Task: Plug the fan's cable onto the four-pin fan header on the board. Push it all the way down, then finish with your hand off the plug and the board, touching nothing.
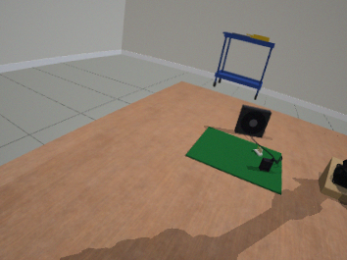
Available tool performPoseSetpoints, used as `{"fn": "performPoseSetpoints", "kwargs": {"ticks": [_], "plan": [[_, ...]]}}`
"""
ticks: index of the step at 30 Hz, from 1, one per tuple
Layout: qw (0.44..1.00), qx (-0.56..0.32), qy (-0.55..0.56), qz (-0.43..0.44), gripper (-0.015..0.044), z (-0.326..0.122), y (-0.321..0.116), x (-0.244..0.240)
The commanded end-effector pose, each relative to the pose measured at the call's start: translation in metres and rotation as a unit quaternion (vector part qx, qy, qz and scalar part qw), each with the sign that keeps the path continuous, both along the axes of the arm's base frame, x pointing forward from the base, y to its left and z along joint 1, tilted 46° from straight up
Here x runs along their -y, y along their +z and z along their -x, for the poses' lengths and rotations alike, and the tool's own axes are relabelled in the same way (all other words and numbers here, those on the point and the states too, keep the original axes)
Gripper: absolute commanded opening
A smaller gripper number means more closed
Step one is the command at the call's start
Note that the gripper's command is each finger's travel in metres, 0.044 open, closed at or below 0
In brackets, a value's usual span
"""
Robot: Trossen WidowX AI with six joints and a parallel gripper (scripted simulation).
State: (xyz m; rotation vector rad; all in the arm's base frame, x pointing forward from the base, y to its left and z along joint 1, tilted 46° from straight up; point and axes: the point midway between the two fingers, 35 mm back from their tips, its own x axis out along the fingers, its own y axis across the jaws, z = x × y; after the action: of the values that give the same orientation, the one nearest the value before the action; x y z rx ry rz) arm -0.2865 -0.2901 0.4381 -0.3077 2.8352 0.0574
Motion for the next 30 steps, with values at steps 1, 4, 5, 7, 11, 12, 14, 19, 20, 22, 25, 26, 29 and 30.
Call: {"fn": "performPoseSetpoints", "kwargs": {"ticks": [1, 4, 5, 7, 11, 12, 14, 19, 20, 22, 25, 26, 29, 30], "plan": [[0.997, 0.043, 0.063, -0.010, 0.0440, -0.034, -0.033, 0.036], [0.992, 0.075, 0.105, -0.013, 0.0440, -0.060, -0.053, 0.058], [0.989, 0.087, 0.118, -0.011, 0.0440, -0.068, -0.059, 0.064], [0.984, 0.112, 0.141, -0.010, 0.0440, -0.085, -0.072, 0.076], [0.962, 0.187, 0.199, -0.012, 0.0440, -0.137, -0.109, 0.100], [0.955, 0.207, 0.212, -0.014, 0.0440, -0.151, -0.118, 0.105], [0.940, 0.248, 0.234, -0.020, 0.0440, -0.181, -0.137, 0.111], [0.896, 0.349, 0.270, -0.048, 0.0440, -0.255, -0.180, 0.113], [0.886, 0.369, 0.274, -0.056, 0.0440, -0.270, -0.188, 0.111], [0.867, 0.408, 0.278, -0.074, 0.0440, -0.300, -0.205, 0.104], [0.835, 0.463, 0.276, -0.106, 0.0440, -0.344, -0.227, 0.088], [0.825, 0.481, 0.273, -0.118, 0.0440, -0.357, -0.234, 0.081], [0.793, 0.526, 0.263, -0.158, 0.0440, -0.398, -0.254, 0.056], [0.782, 0.539, 0.259, -0.172, 0.0440, -0.411, -0.260, 0.046]]}}
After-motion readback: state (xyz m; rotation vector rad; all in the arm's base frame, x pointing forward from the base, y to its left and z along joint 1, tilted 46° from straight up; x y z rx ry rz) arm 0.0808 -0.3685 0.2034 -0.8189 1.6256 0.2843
